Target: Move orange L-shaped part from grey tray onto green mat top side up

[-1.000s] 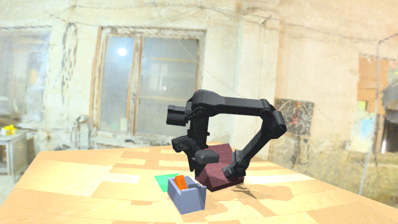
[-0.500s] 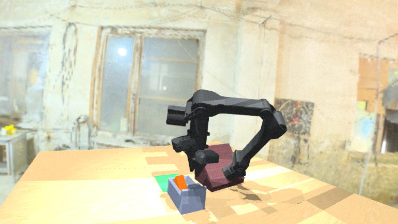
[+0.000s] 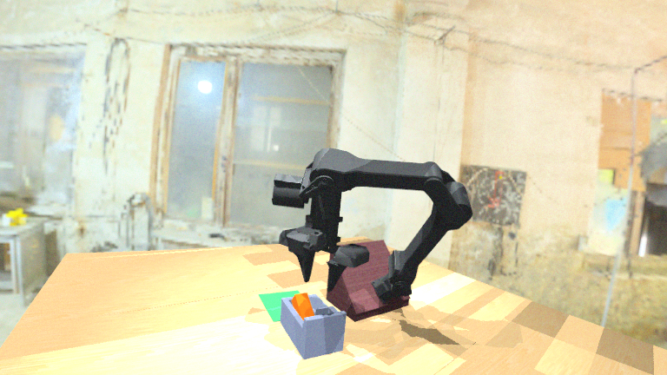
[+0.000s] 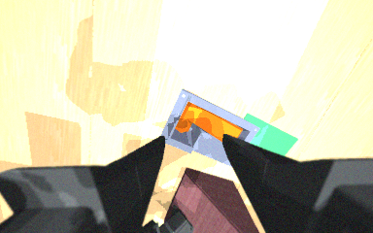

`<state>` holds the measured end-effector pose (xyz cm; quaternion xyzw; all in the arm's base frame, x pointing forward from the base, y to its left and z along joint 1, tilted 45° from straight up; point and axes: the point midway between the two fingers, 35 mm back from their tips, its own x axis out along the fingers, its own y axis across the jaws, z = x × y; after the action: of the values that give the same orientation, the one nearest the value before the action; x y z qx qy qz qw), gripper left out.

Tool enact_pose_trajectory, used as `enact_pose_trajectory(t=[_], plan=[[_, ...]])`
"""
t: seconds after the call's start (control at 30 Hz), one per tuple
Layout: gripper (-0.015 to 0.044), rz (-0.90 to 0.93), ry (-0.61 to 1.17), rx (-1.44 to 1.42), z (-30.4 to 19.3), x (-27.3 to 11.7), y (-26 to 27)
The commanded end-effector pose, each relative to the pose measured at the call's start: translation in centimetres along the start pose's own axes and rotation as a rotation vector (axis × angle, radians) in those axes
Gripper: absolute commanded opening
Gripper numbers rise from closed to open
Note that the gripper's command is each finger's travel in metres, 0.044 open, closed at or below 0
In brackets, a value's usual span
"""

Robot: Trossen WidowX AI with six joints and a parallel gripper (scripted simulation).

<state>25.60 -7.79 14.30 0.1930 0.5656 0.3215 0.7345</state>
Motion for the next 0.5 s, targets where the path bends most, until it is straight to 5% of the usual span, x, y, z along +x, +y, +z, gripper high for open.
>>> enact_pose_trajectory(t=[0.0,0.23,0.47], plan=[[0.0280,-0.001,0.015,-0.541,-0.9,-0.2,-2.8],[0.0280,0.012,0.020,-1.085,-2.1,-0.3,-5.2],[0.0280,0.013,0.020,-1.099,-2.1,-0.3,-5.3]])
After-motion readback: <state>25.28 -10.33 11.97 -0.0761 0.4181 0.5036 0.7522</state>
